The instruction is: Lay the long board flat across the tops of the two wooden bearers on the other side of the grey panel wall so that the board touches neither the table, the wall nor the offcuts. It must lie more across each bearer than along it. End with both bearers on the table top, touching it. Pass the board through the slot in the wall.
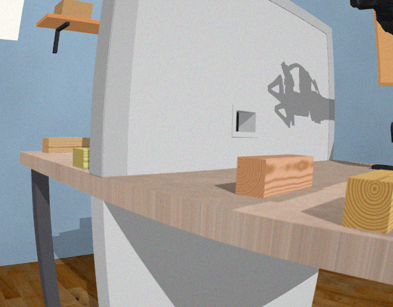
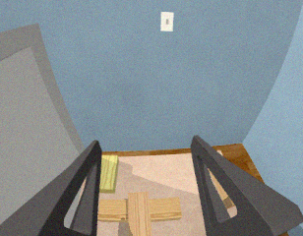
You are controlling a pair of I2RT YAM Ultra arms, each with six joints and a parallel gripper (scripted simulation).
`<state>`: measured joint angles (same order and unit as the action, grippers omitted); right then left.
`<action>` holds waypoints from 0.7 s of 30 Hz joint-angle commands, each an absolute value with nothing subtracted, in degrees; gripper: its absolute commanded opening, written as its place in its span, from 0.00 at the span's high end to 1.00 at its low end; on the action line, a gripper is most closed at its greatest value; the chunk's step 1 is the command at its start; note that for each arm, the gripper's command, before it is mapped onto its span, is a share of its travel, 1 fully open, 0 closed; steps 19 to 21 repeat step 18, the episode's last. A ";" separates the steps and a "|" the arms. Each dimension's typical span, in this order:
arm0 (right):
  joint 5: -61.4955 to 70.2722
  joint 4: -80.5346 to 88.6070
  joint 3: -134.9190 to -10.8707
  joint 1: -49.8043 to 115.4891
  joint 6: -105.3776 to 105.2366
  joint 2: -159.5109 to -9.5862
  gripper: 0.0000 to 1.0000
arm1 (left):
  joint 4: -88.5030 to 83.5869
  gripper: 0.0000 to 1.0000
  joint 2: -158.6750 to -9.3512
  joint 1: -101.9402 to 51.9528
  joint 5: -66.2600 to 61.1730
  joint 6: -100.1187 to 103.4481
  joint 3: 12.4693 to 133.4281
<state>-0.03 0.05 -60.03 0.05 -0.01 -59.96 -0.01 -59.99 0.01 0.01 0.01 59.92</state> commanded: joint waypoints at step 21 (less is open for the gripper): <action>-0.09 -1.14 -59.31 -0.32 0.27 -58.70 0.25 | 1.12 0.25 -58.07 -0.48 -0.77 0.39 62.64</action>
